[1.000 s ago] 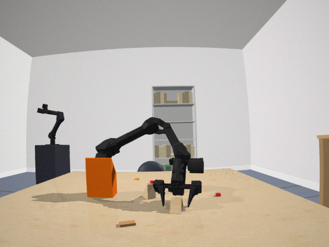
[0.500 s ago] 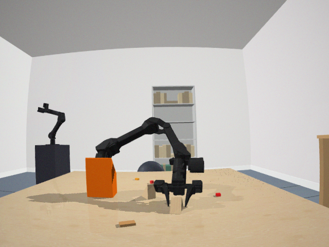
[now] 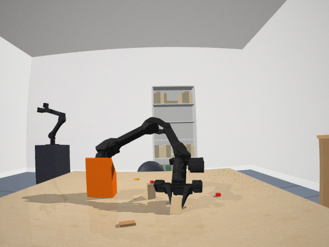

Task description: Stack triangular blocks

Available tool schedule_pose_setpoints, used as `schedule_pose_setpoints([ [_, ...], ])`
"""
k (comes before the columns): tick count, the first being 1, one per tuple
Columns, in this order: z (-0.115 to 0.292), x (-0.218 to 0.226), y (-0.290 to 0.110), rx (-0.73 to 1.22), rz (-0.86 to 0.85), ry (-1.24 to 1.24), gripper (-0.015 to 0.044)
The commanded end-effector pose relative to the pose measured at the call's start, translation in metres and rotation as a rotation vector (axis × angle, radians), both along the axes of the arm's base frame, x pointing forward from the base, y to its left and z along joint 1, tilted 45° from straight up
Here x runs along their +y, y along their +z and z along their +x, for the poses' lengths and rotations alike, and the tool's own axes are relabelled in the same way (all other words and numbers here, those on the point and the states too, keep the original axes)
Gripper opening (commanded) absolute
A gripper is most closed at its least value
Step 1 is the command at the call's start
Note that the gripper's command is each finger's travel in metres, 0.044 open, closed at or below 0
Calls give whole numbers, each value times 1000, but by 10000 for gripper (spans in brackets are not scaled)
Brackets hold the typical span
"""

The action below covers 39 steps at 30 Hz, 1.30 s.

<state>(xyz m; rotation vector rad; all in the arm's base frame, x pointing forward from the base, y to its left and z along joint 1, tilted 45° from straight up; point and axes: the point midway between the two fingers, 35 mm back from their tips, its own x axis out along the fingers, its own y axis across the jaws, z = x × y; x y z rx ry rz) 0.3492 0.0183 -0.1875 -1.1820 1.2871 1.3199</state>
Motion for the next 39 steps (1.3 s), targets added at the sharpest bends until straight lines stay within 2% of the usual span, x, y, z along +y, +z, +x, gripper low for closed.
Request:
schedule_pose_setpoints([
  [1,1,-4,4,0,0,1,0],
  [20,12,-68,69,-2,-4,1,0],
  [25,12,-71,71,-2,-4,1,0],
  [39,9,-72,63,61,66,-410,0],
])
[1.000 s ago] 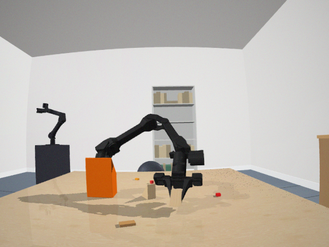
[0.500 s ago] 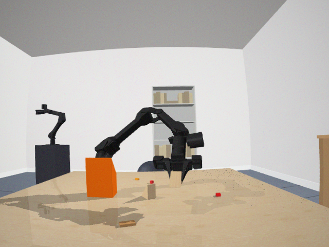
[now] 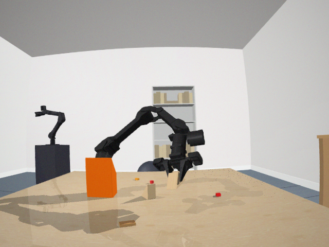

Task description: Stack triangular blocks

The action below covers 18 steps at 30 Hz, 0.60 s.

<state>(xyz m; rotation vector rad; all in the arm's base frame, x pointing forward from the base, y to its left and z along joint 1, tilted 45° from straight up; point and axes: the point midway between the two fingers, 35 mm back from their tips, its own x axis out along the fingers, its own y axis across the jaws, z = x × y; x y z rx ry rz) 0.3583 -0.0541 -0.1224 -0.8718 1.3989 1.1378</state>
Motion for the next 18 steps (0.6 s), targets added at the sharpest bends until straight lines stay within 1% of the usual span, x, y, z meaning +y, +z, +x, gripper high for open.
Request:
schedule_pose_setpoints([
  [1,0,0,-3,25,21,-120,0],
  [18,-2,-4,-7,170,93,-664,0],
])
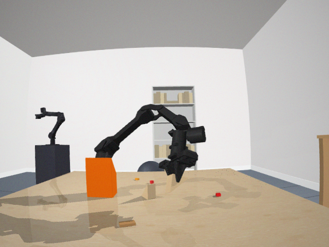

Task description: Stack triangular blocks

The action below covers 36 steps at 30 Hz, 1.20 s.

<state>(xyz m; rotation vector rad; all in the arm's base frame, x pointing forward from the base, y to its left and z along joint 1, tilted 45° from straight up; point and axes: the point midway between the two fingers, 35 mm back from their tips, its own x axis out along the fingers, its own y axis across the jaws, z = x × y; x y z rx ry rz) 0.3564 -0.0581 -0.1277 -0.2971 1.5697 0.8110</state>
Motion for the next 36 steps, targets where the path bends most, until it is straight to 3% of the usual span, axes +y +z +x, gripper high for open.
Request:
schedule_pose_setpoints([
  [1,0,0,-2,41,19,-121,0],
  [36,3,-13,0,564,139,-1181,0],
])
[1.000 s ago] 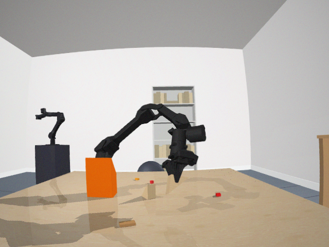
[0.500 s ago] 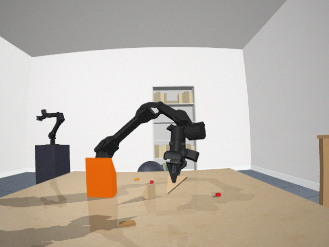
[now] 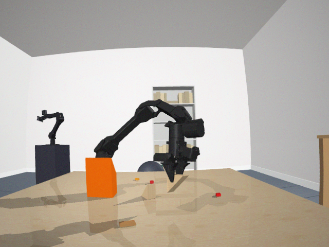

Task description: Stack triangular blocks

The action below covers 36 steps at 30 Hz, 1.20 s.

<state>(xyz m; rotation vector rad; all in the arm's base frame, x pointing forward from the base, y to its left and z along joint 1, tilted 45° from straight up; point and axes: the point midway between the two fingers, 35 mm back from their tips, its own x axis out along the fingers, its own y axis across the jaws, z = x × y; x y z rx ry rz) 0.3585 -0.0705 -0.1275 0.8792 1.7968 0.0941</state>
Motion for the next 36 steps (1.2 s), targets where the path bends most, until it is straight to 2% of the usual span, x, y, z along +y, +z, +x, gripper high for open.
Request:
schedule_pose_setpoints([
  [1,1,-1,0,70,24,-110,0],
  [8,3,-5,1,191,60,-287,0],
  [15,2,-5,4,195,61,-291,0],
  [36,-37,19,91,203,57,-294,0],
])
